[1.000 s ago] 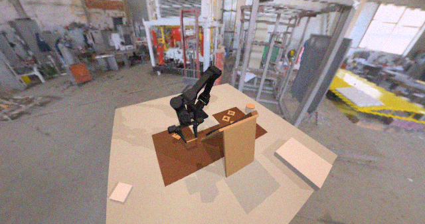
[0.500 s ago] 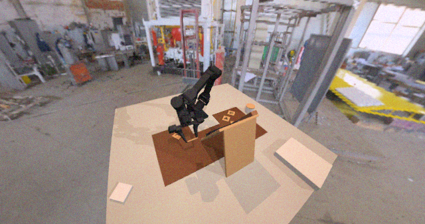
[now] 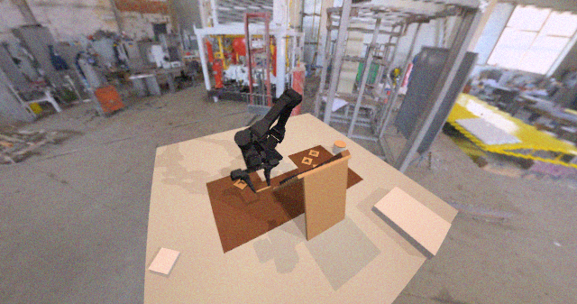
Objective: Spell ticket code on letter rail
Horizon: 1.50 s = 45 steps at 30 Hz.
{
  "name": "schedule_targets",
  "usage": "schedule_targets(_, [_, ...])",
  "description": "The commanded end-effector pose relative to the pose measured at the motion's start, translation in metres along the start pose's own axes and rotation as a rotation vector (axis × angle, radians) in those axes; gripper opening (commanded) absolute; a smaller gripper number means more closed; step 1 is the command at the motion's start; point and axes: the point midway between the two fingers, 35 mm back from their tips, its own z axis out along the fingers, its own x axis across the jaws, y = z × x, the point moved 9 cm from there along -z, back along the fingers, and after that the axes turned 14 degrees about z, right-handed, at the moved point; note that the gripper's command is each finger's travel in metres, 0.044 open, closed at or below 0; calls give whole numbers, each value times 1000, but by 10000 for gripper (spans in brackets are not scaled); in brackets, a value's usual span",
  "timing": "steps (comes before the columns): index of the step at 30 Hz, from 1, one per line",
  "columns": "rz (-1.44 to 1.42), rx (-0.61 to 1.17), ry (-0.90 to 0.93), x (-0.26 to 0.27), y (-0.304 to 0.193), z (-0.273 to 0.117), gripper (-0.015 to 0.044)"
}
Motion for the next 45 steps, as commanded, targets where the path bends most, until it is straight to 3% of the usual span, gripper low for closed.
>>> schedule_targets(1, [3, -1, -1, 3, -1, 0, 0])
schedule_targets(45, [4, 0, 0, 24, -6, 0, 0])
